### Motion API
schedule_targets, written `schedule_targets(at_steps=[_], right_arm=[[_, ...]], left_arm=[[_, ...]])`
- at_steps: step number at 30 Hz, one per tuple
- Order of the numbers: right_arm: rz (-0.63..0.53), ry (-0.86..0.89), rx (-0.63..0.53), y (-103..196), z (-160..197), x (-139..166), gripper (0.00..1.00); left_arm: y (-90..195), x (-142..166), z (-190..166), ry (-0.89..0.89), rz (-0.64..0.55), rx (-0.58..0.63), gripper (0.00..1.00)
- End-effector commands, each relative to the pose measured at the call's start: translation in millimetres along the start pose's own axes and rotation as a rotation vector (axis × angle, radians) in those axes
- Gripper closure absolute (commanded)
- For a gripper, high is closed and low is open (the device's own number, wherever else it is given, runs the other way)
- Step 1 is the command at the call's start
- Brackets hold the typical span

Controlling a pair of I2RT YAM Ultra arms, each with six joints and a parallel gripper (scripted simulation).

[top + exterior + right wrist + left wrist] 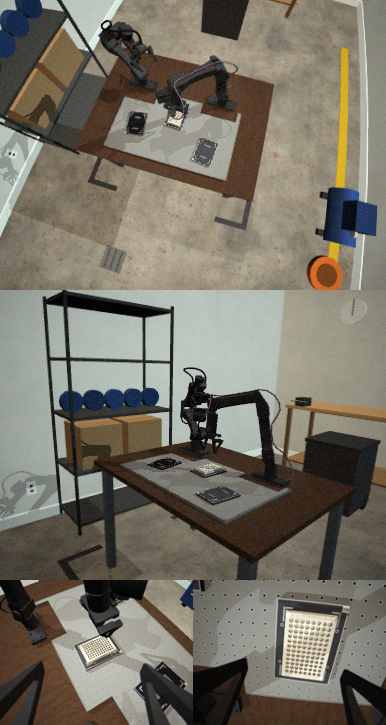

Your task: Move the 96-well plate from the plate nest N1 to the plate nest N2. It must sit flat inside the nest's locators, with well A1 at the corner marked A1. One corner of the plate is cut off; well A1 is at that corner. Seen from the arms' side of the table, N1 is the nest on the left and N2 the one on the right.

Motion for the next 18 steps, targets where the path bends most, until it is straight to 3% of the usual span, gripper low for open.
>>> schedule_targets(at_steps=[1, 9, 11, 13, 18], right_arm=[[0.059, 0.011, 0.002, -55.2, 4.4, -6.3, 0.00], [0.173, 0.010, 0.028, -142.5, -1.1, 12.2, 0.00], [0.173, 0.010, 0.028, -142.5, -1.1, 12.2, 0.00], [0.181, 0.010, 0.028, -159.8, -2.6, 16.1, 0.00], [0.278, 0.006, 0.050, -205.4, -13.1, 50.5, 0.00]], left_arm=[[40.0, -21.3, 37.6, -0.003, -0.234, -0.023, 0.00], [99.5, -48.6, 98.4, -0.008, -0.596, -0.052, 0.00], [99.5, -48.6, 98.4, -0.008, -0.596, -0.052, 0.00], [113.7, -57.3, 110.2, -0.019, -0.688, -0.057, 0.00], [145.6, -68.5, 148.8, -0.008, -0.890, -0.054, 0.00]])
Point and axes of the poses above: on each arm, the point where the finger pads meet when closed, its own y axis back along the fingers, its own z axis across the jaws, x = y × z, the point moved 3 cm from there along y, back along the fingers, and after that the axes turned 7 degrees about -y, right-handed, at the moved point
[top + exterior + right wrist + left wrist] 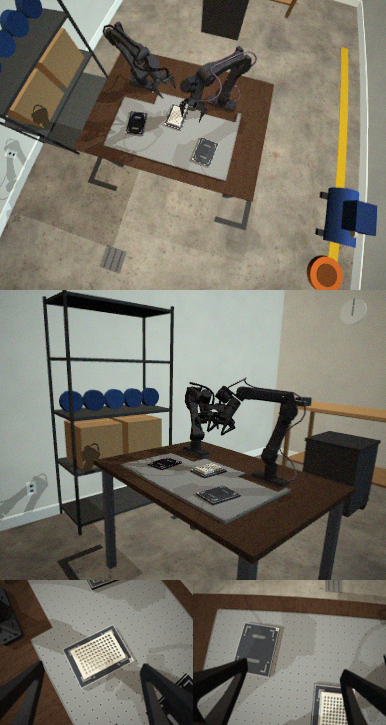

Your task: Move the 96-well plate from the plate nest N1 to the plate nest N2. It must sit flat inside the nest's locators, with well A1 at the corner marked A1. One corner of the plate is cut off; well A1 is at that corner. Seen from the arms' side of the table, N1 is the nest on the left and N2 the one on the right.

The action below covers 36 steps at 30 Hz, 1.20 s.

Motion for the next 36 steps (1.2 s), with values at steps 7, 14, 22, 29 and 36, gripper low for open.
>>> schedule_targets(at_steps=[7, 14, 22, 29, 36], right_arm=[[0.093, -0.004, 0.009, -78.6, -11.2, 30.5, 0.00], [0.149, -0.010, 0.020, -101.8, -17.9, 52.6, 0.00], [0.211, -0.017, 0.036, -109.7, -23.0, 71.4, 0.00], [0.208, -0.017, 0.035, -109.5, -22.8, 70.0, 0.00], [0.208, -0.017, 0.035, -109.5, -22.8, 70.0, 0.00]], left_arm=[[28.3, -71.0, 63.5, -0.017, -0.476, 0.006, 0.00], [38.7, -94.7, 95.4, -0.011, -0.651, -0.016, 0.00], [34.4, -114.5, 135.5, 0.003, -0.788, -0.063, 0.00], [31.4, -118.1, 149.9, 0.018, -0.815, -0.084, 0.00], [33.4, -117.0, 156.3, 0.028, -0.808, -0.106, 0.00]])
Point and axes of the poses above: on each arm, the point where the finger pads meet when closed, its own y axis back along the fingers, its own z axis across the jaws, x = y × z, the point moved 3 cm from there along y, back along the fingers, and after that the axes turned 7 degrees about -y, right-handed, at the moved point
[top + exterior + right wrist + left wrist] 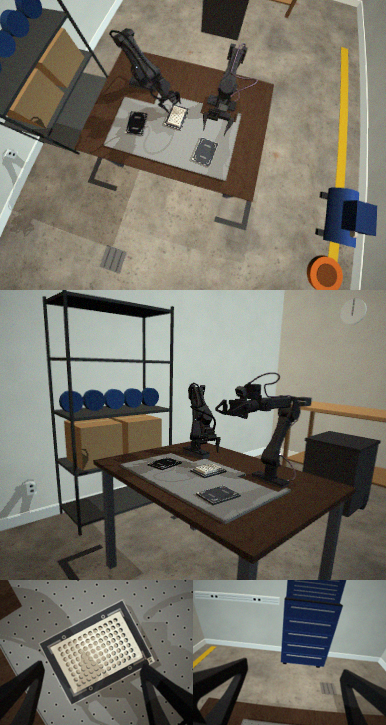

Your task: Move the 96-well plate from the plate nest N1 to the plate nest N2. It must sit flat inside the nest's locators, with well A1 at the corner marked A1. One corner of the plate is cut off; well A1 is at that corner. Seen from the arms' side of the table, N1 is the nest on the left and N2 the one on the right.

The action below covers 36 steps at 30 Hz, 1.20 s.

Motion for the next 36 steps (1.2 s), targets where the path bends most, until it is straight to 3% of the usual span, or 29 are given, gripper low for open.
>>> schedule_targets(at_steps=[1, 9, 15, 22, 25, 30, 36], right_arm=[[-0.010, -0.001, -0.001, 0.3, -0.5, -2.8, 0.00], [0.085, -0.151, 0.087, -1.1, -7.5, 10.1, 0.00], [0.212, -0.365, 0.199, -6.5, -3.9, 8.8, 0.00], [0.318, -0.540, 0.280, -13.4, 1.2, 3.7, 0.00], [0.332, -0.567, 0.294, -14.4, 0.7, 2.8, 0.00], [0.434, -0.742, 0.377, -19.4, 0.2, 0.8, 0.00], [0.522, -0.896, 0.456, -26.8, 0.7, -4.4, 0.00]], left_arm=[[2.1, -13.0, 1.7, 0.001, -0.052, 0.006, 0.00], [15.7, 3.1, -20.6, -0.006, 0.075, 0.079, 0.00], [72.8, 1.0, -77.1, -0.048, 0.196, 0.293, 0.00], [139.2, 0.0, -107.0, -0.109, 0.268, 0.496, 0.00], [148.9, 0.7, -109.1, -0.120, 0.279, 0.524, 0.00], [207.4, 14.3, -107.0, -0.196, 0.364, 0.673, 0.00], [254.3, 30.2, -79.3, -0.254, 0.440, 0.733, 0.00]])
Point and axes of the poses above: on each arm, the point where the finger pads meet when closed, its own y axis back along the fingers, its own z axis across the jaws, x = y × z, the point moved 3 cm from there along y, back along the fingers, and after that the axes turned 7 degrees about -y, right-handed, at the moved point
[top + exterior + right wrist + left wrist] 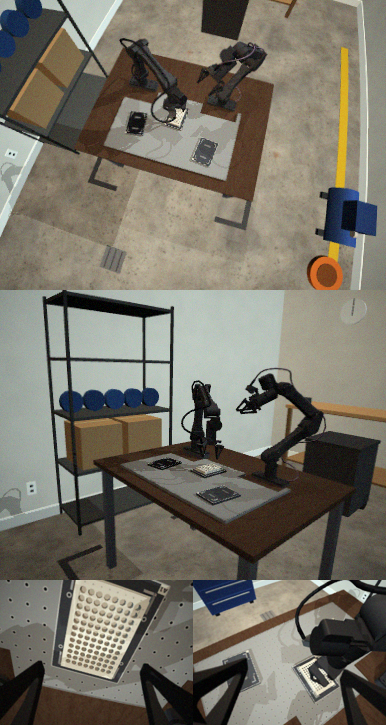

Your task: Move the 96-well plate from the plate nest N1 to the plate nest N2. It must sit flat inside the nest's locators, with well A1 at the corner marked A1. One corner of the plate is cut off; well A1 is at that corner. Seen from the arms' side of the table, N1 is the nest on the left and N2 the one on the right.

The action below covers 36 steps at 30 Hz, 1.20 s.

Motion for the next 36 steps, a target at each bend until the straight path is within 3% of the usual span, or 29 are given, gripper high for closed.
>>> schedule_targets(at_steps=[1, 13, 23, 26, 36], right_arm=[[0.095, -0.140, 0.103, -0.8, -6.9, 0.8, 0.00], [0.119, -0.195, 0.122, -4.6, 1.0, -7.0, 0.00], [0.131, -0.229, 0.139, -6.7, 3.3, -11.0, 0.00], [0.131, -0.231, 0.139, -7.0, 3.8, -11.6, 0.00], [0.130, -0.220, 0.136, -27.2, 0.6, -9.9, 0.00]], left_arm=[[36.2, 28.7, -11.0, -0.031, 0.096, 0.051, 0.00], [59.9, 40.1, -13.1, -0.052, 0.090, 0.080, 0.00], [76.9, 53.1, -24.4, -0.147, 0.087, 0.228, 0.00], [79.8, 52.8, -31.6, -0.205, 0.069, 0.320, 0.00], [80.1, 50.2, -32.2, -0.206, 0.055, 0.326, 0.00]])
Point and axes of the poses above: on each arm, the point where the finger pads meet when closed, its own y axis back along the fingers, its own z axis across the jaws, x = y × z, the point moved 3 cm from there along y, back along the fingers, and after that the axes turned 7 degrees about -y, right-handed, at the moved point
